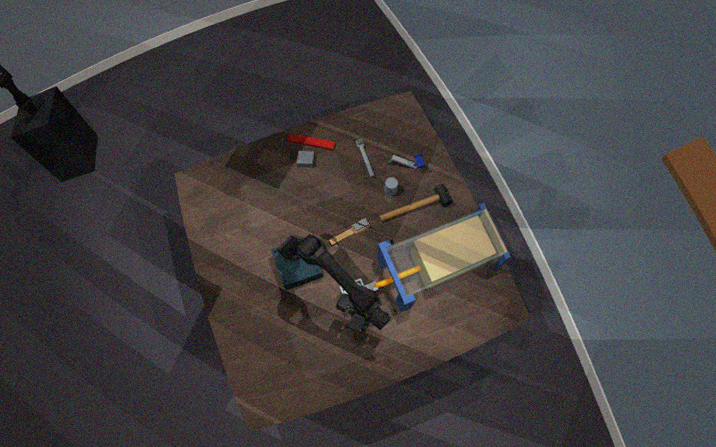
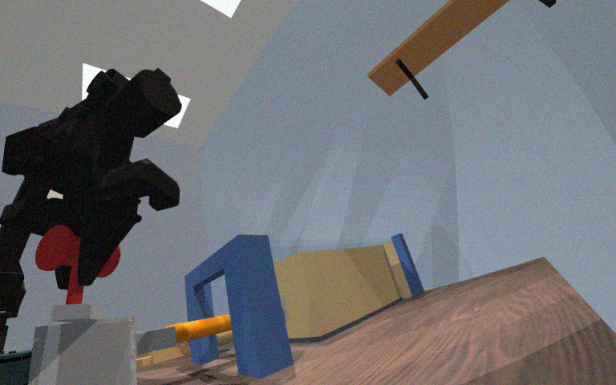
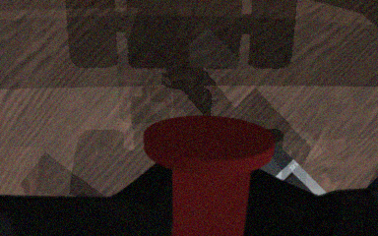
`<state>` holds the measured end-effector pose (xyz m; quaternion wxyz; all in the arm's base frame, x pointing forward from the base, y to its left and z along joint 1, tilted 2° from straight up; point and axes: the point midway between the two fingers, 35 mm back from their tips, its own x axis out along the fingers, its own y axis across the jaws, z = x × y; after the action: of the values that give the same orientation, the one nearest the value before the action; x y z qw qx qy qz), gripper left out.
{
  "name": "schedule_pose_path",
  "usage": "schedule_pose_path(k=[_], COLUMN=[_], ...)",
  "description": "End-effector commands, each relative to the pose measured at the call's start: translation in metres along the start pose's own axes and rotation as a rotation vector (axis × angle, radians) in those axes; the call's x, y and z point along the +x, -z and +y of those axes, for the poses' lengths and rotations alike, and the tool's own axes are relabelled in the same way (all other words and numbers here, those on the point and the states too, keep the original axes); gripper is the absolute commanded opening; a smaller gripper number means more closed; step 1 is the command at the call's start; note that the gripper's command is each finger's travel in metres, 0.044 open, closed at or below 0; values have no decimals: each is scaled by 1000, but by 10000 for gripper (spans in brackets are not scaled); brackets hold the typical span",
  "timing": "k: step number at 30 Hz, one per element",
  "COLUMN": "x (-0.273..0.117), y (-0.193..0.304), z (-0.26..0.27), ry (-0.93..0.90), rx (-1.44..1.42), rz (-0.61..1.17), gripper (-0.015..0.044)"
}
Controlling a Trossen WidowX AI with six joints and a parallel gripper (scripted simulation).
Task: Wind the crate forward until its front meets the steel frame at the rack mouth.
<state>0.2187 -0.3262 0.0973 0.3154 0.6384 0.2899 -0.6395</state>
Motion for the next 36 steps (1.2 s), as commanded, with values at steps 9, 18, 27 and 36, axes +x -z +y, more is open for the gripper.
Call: schedule_pose_path(k=[9, 18, 27, 36], x=[-1, -1, -1, -2], y=[26, 36, 46, 57], z=[18, 23, 27, 30], ry=[-23, -24, -24, -24], rx=[-22, -22, -22, -22], rz=[29, 30, 30, 32], gripper=[0, 0, 0, 0])
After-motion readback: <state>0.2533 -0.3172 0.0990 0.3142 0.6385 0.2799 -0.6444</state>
